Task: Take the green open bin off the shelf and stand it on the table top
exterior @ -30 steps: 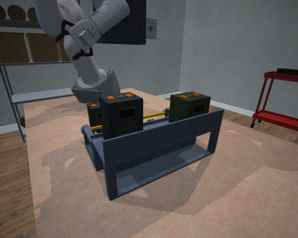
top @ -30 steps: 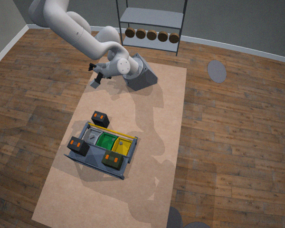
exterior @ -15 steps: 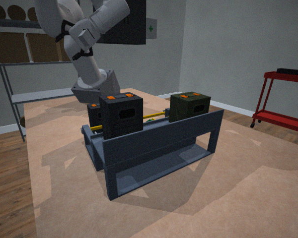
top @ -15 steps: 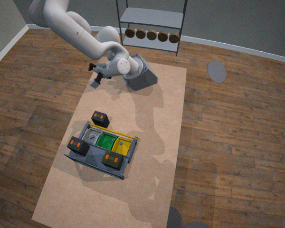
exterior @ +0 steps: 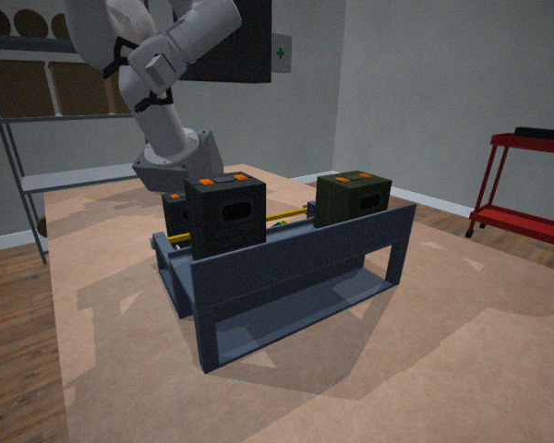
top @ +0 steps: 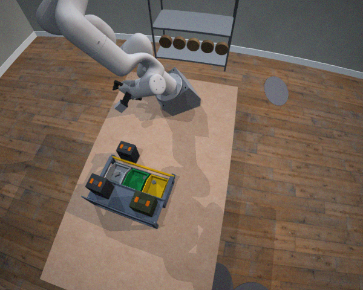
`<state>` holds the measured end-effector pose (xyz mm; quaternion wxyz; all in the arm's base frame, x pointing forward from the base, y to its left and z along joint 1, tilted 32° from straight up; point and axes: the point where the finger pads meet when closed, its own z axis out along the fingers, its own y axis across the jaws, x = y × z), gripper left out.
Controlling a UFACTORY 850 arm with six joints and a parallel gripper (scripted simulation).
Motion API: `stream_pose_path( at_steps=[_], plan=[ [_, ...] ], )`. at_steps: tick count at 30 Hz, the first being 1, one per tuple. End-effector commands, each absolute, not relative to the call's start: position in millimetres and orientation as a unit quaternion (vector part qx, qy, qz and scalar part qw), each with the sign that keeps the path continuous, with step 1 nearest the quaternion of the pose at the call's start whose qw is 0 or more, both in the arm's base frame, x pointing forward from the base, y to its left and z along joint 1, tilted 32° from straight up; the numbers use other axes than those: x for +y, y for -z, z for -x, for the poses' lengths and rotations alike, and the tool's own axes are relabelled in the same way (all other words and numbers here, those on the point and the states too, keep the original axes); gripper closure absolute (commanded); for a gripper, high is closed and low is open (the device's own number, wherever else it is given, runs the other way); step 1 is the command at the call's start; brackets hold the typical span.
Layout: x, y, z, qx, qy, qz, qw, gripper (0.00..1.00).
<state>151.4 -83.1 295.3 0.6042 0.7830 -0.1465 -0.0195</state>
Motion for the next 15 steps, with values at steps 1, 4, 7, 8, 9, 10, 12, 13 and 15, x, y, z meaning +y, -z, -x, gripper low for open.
stream_pose_path(
  at_steps=[1, 4, 7, 8, 9, 10, 12, 13, 15],
  plan=[
    [-83, -295, -152, -0.147, 0.019, -0.783, 0.604, 0.00],
    [-83, -295, -152, -0.147, 0.019, -0.783, 0.604, 0.00],
    [-73, -295, -156, -0.131, 0.007, -0.786, 0.604, 0.00],
    [-63, -295, -160, -0.115, -0.005, -0.788, 0.604, 0.00],
    [-54, -295, -164, -0.099, -0.018, -0.791, 0.604, 0.00],
    [-44, -295, -168, -0.083, -0.030, -0.792, 0.604, 0.00],
    [-34, -295, -172, -0.066, -0.042, -0.794, 0.603, 0.00],
    [-34, -295, -172, -0.066, -0.042, -0.794, 0.603, 0.00],
    [-34, -295, -172, -0.066, -0.042, -0.794, 0.603, 0.00]
  ],
)
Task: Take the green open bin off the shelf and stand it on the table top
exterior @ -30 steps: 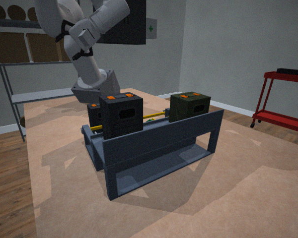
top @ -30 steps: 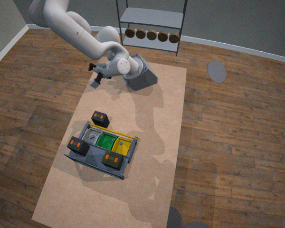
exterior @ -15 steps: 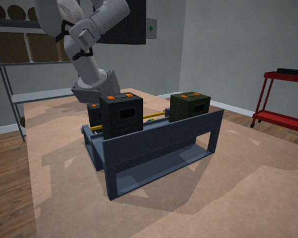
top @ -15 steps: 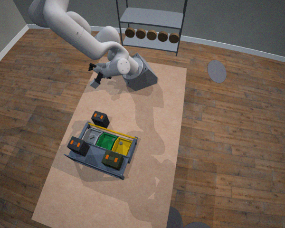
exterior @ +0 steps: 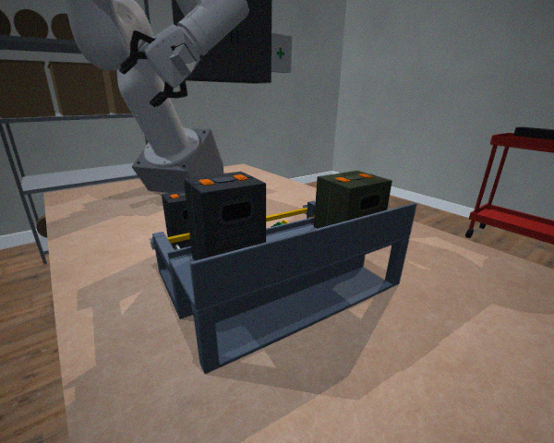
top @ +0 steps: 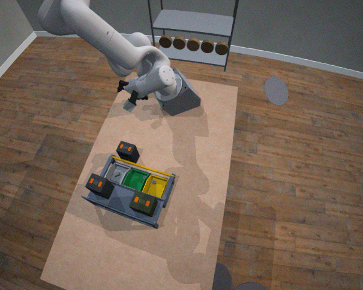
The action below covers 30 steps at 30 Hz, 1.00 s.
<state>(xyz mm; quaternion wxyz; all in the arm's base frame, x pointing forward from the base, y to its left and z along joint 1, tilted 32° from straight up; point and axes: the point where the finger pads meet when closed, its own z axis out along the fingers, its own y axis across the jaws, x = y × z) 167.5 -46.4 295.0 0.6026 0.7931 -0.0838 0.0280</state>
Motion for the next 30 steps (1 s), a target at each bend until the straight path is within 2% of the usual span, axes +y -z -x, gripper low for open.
stream_pose_path(
  at_steps=[1, 8, 13, 25, 30],
  plan=[
    [-34, -295, -172, -0.066, -0.042, -0.794, 0.603, 0.00],
    [-34, -295, -172, -0.066, -0.042, -0.794, 0.603, 0.00],
    [-6, -295, -172, 0.015, -0.103, -0.797, 0.595, 0.00],
    [-6, -295, -172, 0.015, -0.103, -0.797, 0.595, 0.00],
    [32, -295, -172, 0.096, -0.164, -0.791, 0.582, 0.00]
  ],
)
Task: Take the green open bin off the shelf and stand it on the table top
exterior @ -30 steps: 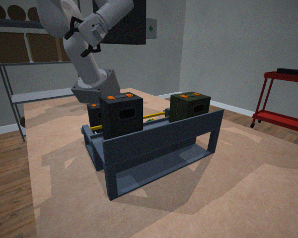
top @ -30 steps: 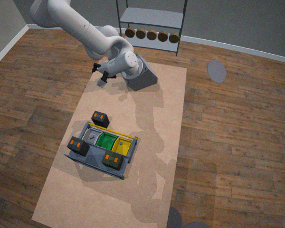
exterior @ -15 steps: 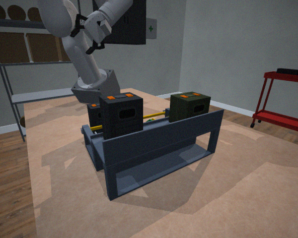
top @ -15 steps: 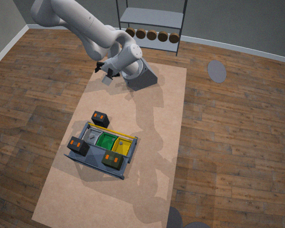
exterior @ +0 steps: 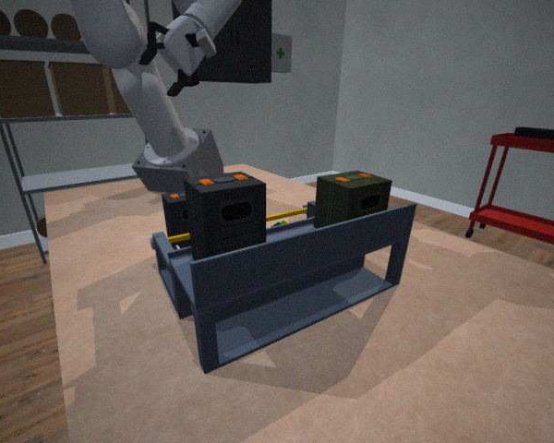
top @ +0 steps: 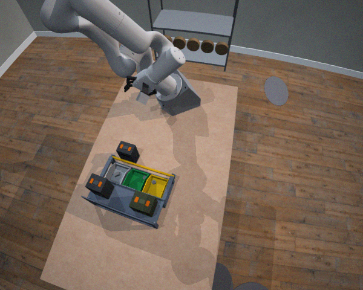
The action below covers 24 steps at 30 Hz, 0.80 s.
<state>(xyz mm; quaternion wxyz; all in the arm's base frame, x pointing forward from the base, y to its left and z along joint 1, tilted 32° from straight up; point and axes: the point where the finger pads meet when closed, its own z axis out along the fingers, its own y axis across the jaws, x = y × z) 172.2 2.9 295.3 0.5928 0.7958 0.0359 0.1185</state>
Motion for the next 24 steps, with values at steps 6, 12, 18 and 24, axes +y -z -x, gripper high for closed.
stream_pose_path(
  at_steps=[6, 12, 18, 24],
  plan=[
    [32, -295, -172, 0.096, -0.164, -0.791, 0.582, 0.00],
    [32, -295, -172, 0.096, -0.164, -0.791, 0.582, 0.00],
    [65, -295, -161, 0.176, -0.222, -0.777, 0.562, 0.00],
    [65, -295, -161, 0.176, -0.222, -0.777, 0.562, 0.00]
  ],
)
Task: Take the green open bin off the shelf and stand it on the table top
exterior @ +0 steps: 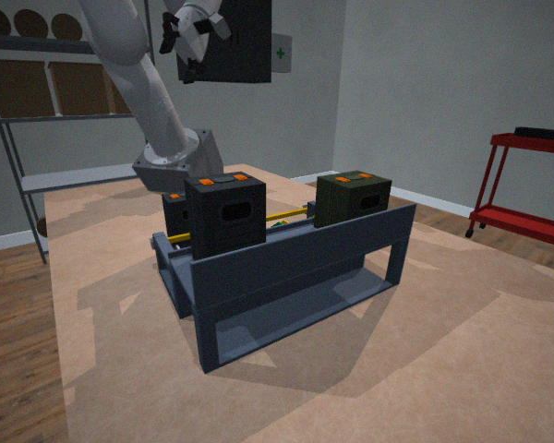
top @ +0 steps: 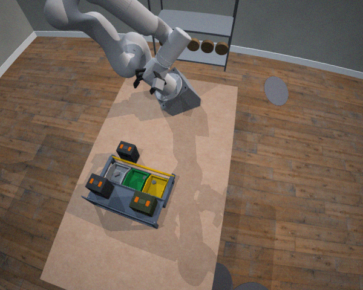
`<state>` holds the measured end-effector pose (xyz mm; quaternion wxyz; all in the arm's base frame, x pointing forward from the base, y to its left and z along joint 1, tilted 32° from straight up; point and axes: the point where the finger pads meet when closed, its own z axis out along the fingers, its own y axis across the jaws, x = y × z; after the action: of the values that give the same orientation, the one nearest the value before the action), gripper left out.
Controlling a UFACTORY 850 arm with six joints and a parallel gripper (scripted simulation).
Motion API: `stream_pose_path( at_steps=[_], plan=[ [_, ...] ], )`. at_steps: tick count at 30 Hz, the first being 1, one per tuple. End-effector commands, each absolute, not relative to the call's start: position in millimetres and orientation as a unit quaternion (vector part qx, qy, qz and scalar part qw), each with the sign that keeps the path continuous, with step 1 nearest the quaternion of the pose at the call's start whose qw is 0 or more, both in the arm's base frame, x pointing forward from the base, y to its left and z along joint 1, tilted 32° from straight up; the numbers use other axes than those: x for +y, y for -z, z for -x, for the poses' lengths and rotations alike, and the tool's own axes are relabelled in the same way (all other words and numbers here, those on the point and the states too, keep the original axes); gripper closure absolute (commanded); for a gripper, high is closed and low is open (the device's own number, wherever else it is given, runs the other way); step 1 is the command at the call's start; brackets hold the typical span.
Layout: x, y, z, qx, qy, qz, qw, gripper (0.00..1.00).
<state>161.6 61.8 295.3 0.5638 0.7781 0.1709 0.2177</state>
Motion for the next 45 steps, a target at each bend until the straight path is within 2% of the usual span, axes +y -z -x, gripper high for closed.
stream_pose_path(
  at_steps=[1, 10, 22, 27, 39, 45],
  plan=[
    [65, -295, -161, 0.176, -0.222, -0.777, 0.562, 0.00],
    [97, -295, -145, 0.254, -0.278, -0.755, 0.537, 0.00],
    [97, -295, -145, 0.254, -0.278, -0.755, 0.537, 0.00],
    [124, -295, -122, 0.329, -0.331, -0.726, 0.506, 0.00],
    [124, -295, -122, 0.329, -0.331, -0.726, 0.506, 0.00],
    [146, -295, -95, 0.401, -0.381, -0.688, 0.469, 0.00]
  ],
)
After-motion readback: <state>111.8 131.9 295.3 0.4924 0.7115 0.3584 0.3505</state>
